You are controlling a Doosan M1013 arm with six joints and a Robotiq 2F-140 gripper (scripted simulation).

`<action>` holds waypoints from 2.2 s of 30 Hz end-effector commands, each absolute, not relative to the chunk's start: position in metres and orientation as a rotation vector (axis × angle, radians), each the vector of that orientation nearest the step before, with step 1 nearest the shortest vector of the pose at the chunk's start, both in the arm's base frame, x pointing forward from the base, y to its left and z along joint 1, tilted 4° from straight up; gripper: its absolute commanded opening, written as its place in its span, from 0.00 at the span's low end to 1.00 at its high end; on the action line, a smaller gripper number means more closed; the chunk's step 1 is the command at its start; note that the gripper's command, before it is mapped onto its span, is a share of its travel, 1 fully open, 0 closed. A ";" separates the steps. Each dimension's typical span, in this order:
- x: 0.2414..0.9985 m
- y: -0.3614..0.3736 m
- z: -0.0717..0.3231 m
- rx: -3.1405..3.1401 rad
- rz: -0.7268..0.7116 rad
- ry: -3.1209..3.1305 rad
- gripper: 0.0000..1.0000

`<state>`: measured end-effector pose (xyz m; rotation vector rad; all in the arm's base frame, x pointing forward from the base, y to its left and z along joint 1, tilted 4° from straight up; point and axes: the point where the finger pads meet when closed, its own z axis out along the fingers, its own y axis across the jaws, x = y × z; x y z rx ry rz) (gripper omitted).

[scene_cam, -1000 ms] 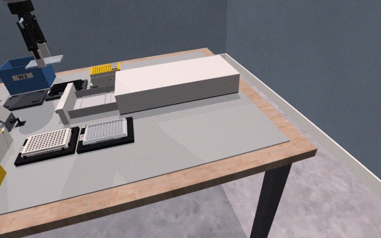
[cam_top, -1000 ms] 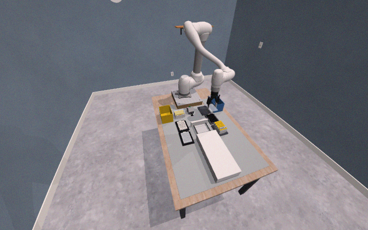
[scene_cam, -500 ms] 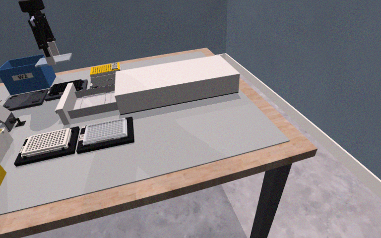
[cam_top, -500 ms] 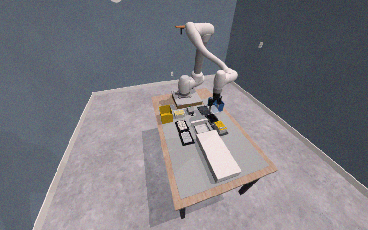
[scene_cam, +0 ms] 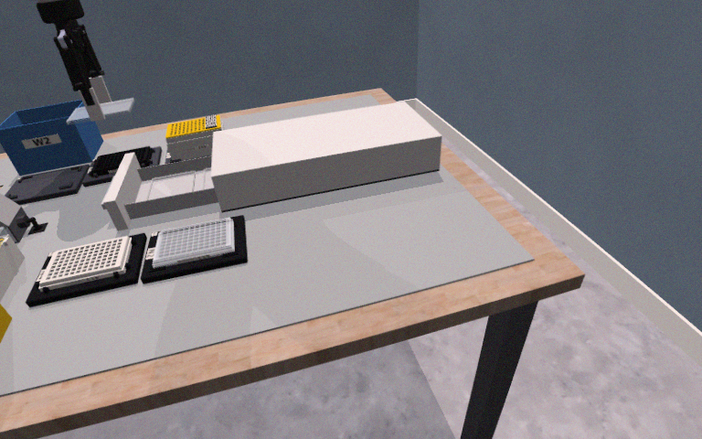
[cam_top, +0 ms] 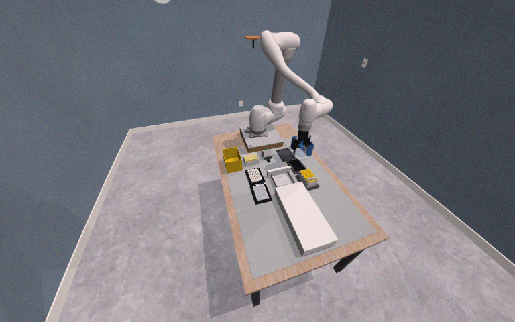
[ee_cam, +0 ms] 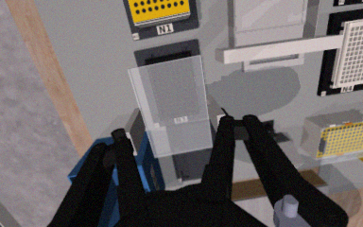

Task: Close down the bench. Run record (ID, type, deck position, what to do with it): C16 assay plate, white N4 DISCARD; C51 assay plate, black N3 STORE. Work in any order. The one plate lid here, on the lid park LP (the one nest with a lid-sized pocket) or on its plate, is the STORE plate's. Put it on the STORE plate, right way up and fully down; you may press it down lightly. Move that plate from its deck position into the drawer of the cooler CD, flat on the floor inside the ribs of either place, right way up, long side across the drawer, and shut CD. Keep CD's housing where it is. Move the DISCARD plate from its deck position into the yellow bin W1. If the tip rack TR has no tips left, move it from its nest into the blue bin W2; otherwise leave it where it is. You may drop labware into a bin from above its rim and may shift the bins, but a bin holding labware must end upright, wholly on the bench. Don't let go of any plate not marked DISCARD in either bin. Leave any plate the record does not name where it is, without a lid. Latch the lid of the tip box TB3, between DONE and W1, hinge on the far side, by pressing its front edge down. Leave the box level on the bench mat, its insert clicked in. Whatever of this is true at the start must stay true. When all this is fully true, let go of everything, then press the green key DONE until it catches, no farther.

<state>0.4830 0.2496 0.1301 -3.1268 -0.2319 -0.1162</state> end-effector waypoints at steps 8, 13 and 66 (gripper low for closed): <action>0.483 0.250 0.118 -3.127 -0.116 -0.232 0.00; 0.484 0.250 0.113 -3.127 -0.116 -0.232 0.00; 0.488 0.250 0.050 -3.127 -0.116 -0.232 0.00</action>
